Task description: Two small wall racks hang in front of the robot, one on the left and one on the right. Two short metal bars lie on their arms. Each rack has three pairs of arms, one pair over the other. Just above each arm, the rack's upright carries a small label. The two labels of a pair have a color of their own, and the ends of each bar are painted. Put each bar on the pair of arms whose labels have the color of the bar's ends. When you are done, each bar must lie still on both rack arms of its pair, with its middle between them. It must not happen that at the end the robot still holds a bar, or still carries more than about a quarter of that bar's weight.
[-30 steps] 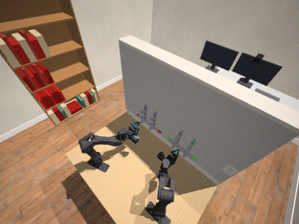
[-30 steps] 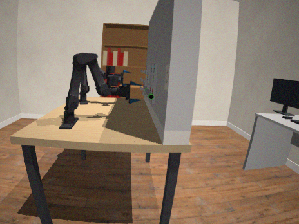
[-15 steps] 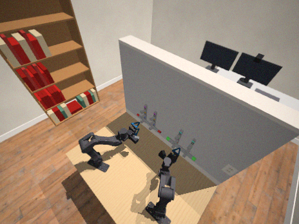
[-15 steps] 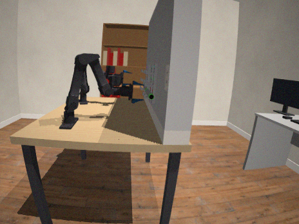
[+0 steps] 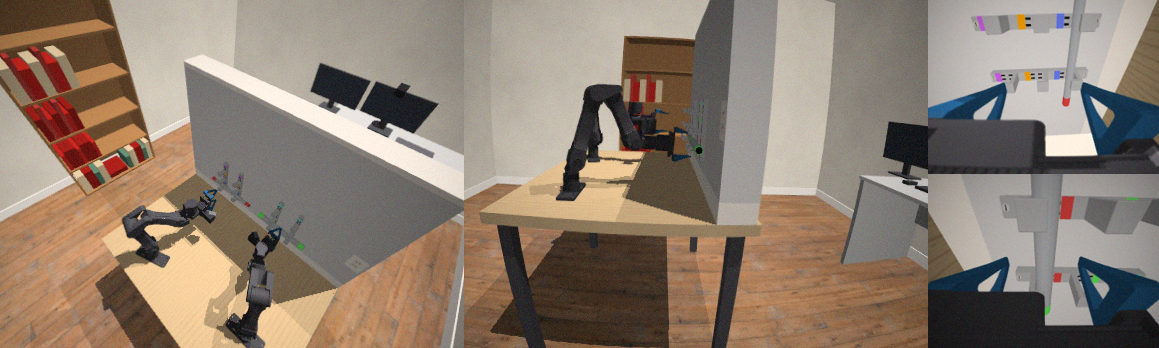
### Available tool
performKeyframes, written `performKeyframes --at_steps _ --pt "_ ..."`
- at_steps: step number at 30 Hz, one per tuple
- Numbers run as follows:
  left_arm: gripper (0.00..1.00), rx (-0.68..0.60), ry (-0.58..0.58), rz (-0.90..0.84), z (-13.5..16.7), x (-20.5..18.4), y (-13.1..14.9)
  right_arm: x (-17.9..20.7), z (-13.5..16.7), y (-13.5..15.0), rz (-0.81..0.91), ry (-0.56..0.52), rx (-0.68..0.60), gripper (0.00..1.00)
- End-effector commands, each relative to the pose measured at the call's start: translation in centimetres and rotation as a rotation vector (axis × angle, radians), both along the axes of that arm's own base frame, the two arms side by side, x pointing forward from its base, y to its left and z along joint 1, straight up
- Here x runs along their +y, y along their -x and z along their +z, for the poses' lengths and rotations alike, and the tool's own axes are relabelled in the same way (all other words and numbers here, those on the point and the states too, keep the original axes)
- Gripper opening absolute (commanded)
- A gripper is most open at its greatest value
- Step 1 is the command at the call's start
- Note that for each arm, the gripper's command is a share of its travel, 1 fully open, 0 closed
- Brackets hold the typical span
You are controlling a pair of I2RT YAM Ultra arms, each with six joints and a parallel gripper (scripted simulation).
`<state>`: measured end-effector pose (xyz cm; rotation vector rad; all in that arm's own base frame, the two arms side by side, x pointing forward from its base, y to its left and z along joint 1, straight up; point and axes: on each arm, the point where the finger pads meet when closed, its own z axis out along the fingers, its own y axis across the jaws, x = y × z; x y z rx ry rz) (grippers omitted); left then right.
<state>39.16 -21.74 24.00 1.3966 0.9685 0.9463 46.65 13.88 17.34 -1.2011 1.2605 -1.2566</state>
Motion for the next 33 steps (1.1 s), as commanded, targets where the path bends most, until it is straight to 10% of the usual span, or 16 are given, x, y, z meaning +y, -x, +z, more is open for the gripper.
performKeyframes --at_steps 1,30,33 --pt "1.0 -0.035 0.027 0.002 1.5 -0.2 -0.1 0.0 0.9 -1.1 0.001 -0.013 -0.017 1.0" --pt "1.0 -0.035 0.027 0.002 1.5 -0.2 -0.1 0.1 1.0 -2.9 0.001 -0.013 -0.017 1.0" --pt "1.0 -0.035 0.027 0.002 1.5 -0.2 -0.1 0.1 1.0 -2.9 0.001 -0.013 -0.017 0.79"
